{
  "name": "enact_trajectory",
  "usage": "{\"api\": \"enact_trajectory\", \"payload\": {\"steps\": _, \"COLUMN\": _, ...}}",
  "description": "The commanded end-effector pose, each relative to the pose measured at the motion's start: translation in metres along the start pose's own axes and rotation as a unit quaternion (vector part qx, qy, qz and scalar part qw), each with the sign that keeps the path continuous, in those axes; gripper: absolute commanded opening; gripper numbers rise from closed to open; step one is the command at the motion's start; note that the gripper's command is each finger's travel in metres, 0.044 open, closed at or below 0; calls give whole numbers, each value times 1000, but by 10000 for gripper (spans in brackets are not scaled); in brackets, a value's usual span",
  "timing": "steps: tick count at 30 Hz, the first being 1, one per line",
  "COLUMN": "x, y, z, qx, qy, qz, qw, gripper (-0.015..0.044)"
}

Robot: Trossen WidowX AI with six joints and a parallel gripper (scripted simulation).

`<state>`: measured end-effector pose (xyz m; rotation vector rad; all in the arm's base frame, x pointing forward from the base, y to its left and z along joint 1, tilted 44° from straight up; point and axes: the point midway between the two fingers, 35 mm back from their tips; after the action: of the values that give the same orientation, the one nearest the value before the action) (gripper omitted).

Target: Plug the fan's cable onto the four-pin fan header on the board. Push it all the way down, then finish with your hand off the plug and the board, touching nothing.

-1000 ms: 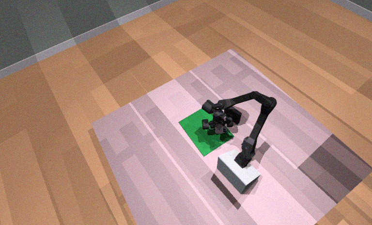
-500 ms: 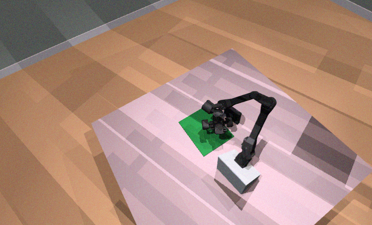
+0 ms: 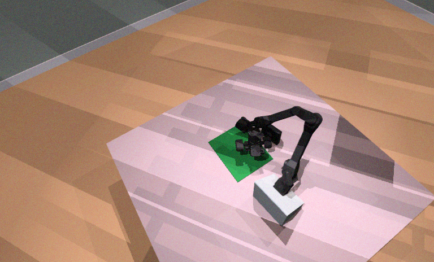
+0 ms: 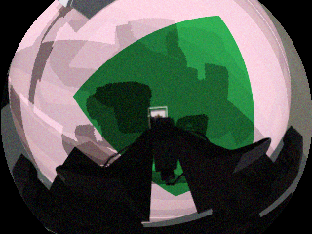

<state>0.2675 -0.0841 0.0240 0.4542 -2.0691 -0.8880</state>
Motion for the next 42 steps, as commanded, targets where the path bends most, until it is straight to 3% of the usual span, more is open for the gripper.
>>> {"api": "enact_trajectory", "payload": {"steps": 1, "x": 0, "y": -1, "z": 0, "qx": 1, "qy": 2, "qz": 2, "qw": 1000, "gripper": 0}}
{"api": "enact_trajectory", "payload": {"steps": 42, "x": 1, "y": -21, "z": 0, "qx": 2, "qy": 2, "qz": 2, "qw": 1000, "gripper": 0}}
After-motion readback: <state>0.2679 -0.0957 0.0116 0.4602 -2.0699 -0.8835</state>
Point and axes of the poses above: the point midway between the two fingers, 35 mm back from their tips, its own y axis back along the fingers, its own x axis across the jaws, z = x × y, and after that the axes turned 1 degree about -y, right-handed
